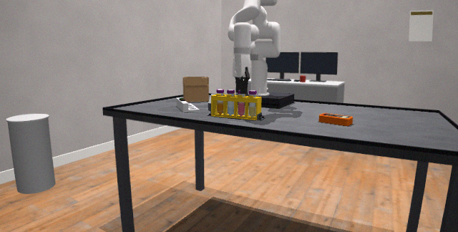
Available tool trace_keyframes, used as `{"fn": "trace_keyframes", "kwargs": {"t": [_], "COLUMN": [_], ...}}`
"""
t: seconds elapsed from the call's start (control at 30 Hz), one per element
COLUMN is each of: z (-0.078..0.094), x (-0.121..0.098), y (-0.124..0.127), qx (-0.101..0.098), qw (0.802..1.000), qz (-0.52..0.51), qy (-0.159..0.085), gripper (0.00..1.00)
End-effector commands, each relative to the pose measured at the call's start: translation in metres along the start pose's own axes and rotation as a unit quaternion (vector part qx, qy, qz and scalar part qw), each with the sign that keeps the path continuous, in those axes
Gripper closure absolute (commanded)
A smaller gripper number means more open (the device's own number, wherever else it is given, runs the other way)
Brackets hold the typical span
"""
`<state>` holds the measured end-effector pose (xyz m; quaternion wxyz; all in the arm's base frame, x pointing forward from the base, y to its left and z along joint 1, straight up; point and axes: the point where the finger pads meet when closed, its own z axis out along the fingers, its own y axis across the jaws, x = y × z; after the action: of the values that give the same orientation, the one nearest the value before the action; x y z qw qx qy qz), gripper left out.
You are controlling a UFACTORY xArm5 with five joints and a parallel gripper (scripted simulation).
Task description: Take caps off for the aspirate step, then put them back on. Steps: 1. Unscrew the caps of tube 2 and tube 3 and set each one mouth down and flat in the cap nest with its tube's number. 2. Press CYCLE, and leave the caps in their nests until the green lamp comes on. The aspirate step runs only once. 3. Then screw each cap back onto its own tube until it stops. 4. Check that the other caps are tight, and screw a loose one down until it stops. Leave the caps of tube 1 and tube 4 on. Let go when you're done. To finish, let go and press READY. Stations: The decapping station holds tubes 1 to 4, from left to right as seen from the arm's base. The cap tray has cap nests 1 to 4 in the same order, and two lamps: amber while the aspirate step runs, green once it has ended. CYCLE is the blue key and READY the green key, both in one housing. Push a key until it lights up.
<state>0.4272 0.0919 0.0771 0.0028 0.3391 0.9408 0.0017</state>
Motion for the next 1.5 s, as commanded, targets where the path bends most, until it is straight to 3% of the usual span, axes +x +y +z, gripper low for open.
{"fn": "trace_keyframes", "kwargs": {"t": [0.0, 0.17, 0.37, 0.43, 0.5, 0.67, 0.8, 1.07, 1.1, 1.47], "z": [-0.0015, -0.0015, -0.0015, -0.0015, -0.0015, -0.0015, -0.0015, -0.0015, -0.0015, -0.0015], "x": [-0.0009, -0.0009, -0.0009, -0.0009, -0.0009, -0.0009, -0.0009, -0.0009, -0.0009, -0.0009], "y": [0.0011, 0.0011, 0.0011, 0.0011, 0.0012, 0.0012, 0.0012, 0.0012, 0.0012, 0.0012], "qx": [-0.003, -0.003, -0.003, -0.003, -0.002, -0.002, -0.002, -0.002, -0.002, -0.002], "qw": [0.997, 0.972, 0.913, 0.913, 0.871, 0.79, 0.71, 0.707, 0.707, 0.707], "qz": [0.083, 0.235, 0.408, 0.408, 0.492, 0.613, 0.704, 0.707, 0.707, 0.707], "qy": [0.001, 0.001, 0.002, 0.002, 0.002, 0.002, 0.002, 0.003, 0.003, 0.003], "gripper": [0.54, 0.54, 0.54, 0.54, 0.54, 0.54, 0.54, 0.54, 1.0, 1.0]}}
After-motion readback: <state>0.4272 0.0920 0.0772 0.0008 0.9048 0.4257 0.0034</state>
